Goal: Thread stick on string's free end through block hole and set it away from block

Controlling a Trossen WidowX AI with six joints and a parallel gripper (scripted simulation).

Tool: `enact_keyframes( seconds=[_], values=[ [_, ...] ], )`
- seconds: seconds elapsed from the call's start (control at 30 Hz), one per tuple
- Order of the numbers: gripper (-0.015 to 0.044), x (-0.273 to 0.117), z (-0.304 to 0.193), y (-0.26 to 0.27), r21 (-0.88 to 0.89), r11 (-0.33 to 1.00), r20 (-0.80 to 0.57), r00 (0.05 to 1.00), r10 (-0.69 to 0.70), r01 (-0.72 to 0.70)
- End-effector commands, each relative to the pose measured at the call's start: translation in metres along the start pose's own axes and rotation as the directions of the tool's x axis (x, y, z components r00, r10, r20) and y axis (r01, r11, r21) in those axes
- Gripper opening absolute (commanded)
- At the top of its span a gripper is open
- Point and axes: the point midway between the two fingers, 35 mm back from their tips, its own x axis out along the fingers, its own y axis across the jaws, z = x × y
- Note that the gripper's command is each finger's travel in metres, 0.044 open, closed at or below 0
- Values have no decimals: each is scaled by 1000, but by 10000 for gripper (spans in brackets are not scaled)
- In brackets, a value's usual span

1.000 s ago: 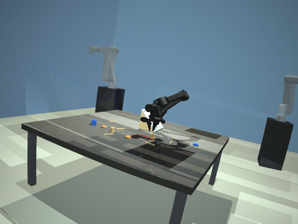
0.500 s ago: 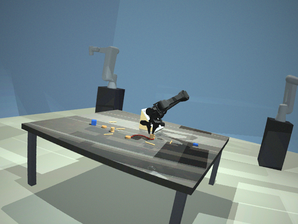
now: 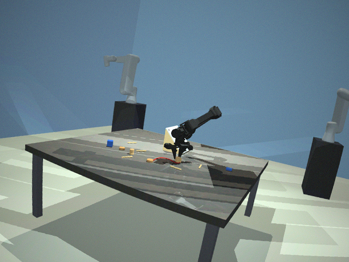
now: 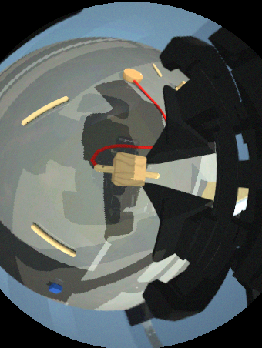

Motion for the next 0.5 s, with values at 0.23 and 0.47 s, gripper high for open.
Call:
enact_keyframes(
  seconds=[0.23,0.47],
  values=[
    [0,0,0,0,0,1000,0,1000,0,0],
    [0,0,0,0,1,1000,9,1000,0,0]
  ],
)
